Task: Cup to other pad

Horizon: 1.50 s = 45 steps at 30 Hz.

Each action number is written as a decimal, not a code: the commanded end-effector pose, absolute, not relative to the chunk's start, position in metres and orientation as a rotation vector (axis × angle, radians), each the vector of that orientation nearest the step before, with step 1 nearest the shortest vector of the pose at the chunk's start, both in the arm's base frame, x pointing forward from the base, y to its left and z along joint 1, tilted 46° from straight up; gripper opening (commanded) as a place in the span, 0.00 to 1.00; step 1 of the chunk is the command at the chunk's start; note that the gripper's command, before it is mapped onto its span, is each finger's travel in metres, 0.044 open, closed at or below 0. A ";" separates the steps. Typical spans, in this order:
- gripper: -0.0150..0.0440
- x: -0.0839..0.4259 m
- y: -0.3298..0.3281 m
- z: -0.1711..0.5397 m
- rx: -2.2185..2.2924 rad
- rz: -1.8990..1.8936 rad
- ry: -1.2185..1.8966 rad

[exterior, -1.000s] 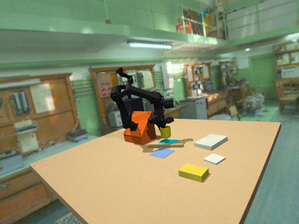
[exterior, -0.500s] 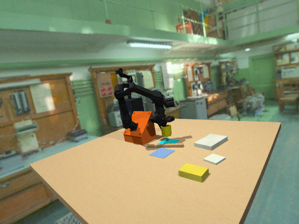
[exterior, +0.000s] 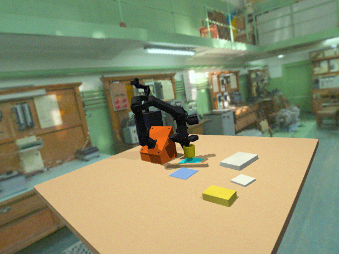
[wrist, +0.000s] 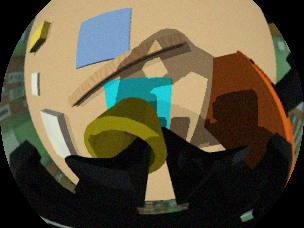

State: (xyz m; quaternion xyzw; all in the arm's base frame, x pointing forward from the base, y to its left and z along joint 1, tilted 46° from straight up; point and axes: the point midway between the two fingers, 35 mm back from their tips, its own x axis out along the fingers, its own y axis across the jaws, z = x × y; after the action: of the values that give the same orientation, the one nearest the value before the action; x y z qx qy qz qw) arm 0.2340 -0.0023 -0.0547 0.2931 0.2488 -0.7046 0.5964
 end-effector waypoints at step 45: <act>0.50 0.231 -0.015 -0.068 0.677 -1.638 0.577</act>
State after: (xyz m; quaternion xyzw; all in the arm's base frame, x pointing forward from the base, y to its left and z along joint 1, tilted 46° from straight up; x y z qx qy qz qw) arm 0.2301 -0.0176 -0.0700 0.2901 0.2490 -0.7052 0.5971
